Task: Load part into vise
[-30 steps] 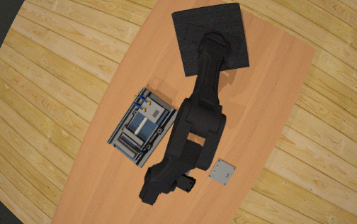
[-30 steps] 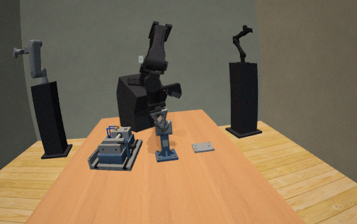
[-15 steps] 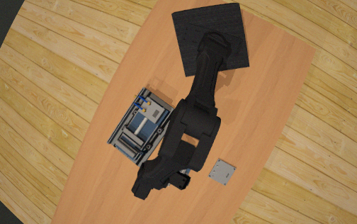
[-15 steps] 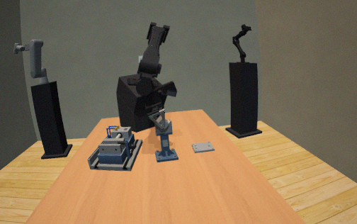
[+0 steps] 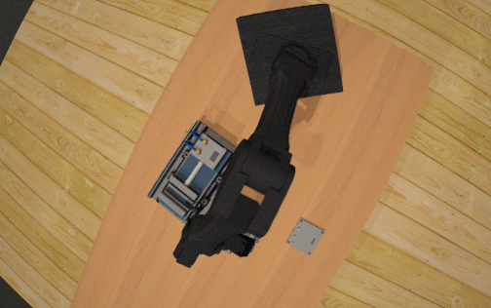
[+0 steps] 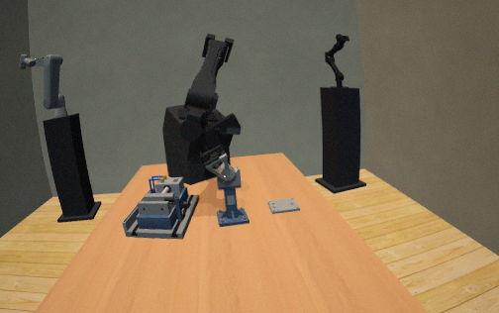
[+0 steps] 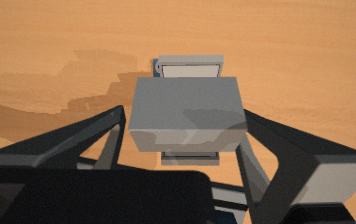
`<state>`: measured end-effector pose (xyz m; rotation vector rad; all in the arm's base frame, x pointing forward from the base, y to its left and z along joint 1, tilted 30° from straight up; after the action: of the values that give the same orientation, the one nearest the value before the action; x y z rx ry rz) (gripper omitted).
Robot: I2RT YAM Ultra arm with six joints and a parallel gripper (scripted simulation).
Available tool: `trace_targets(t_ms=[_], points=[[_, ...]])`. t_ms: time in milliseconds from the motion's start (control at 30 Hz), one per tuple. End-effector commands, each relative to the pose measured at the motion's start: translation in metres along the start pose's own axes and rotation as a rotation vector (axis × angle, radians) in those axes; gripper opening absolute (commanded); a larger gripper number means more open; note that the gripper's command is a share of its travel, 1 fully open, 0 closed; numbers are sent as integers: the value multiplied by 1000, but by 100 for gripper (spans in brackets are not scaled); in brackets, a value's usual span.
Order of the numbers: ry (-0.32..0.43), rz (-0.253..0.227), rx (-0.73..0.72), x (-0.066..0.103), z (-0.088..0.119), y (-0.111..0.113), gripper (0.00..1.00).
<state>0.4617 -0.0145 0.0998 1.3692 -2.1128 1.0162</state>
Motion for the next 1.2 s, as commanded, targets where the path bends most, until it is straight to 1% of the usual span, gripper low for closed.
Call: trace_targets(t_ms=[0,100,133,200,433,500,600,667,700,767,967,1067,1167], points=[[-70,22,18,12,-6,-10,81],[-79,22,18,12,-6,-10,81],[-86,46,45,23,-16,-16,81],[-106,20,18,12,-5,-10,81],[-165,16,19,12,-4,-10,81],[-180,20,26,15,-7,-12,81],[-203,13,19,12,-4,-10,81],[-203,13,19,12,-4,-10,81],[-207,35,48,23,-14,-16,81],[-223,12,20,12,-4,-10,81],[-261,9,20,12,-3,-10,81],[-276,16,31,16,-7,-12,81],[-292,7,20,12,-3,-10,81]])
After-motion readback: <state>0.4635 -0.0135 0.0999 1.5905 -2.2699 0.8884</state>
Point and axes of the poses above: the point where the finger pads meet when closed, its own x axis back along the fingers, its own y axis across the jaws, z = x × y, the point moved 1 cm from there along x, back along the fingers, and after that the axes turned 4 degrees about -x, right-handed, at the moved point
